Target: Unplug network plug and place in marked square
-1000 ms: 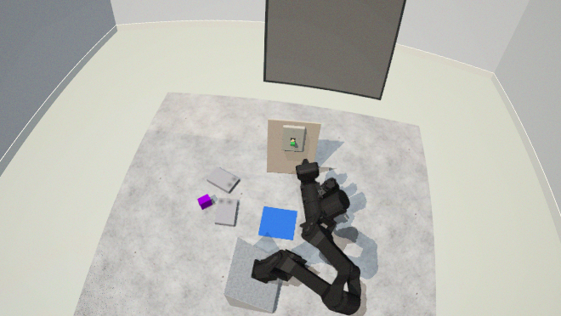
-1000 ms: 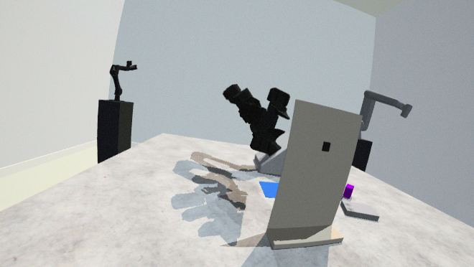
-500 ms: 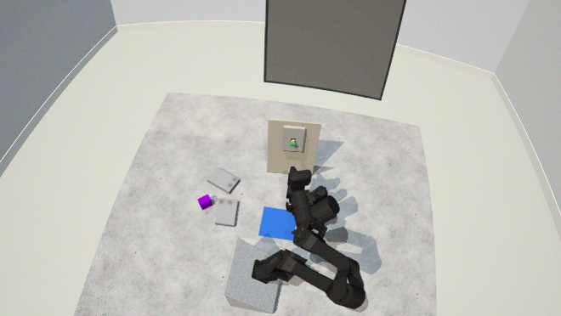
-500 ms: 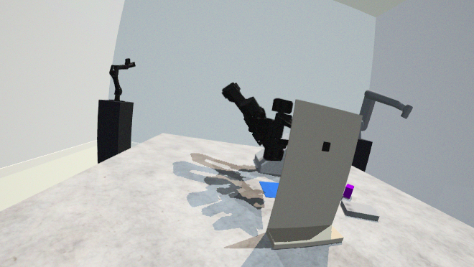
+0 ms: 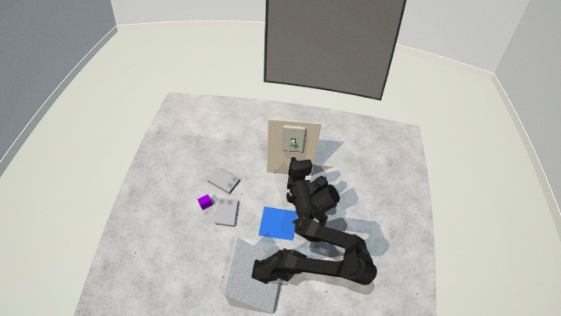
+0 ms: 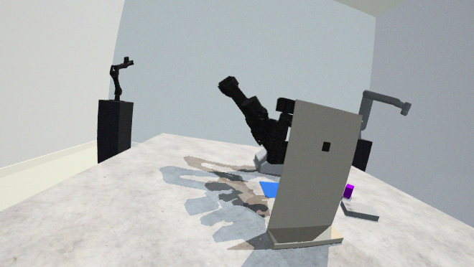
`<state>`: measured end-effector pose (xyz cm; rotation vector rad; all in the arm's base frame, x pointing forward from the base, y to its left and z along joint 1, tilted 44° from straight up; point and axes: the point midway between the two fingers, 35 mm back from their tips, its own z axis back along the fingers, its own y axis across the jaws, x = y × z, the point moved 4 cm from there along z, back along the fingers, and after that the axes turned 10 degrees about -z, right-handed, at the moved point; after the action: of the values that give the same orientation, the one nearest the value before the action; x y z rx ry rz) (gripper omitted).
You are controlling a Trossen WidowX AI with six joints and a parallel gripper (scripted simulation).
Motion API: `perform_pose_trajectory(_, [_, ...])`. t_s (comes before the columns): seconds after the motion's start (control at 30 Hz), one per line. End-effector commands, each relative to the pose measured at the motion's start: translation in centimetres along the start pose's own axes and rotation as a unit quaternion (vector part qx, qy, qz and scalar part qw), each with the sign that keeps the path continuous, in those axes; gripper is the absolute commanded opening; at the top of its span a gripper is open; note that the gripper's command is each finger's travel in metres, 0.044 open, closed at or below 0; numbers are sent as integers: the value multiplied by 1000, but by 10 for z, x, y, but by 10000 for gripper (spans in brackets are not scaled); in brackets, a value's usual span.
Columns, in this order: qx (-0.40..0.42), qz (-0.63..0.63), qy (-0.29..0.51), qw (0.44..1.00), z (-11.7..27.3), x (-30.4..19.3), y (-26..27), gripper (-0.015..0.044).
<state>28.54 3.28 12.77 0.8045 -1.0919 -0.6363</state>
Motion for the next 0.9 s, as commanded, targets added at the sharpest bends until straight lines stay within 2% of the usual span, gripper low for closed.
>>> perform_pose_trajectory(0.0, [2,-2,-1,1000,-11,3,1,156])
perform_pose_trajectory(0.87, [2,-2,-2,1000,-46,12,3,156])
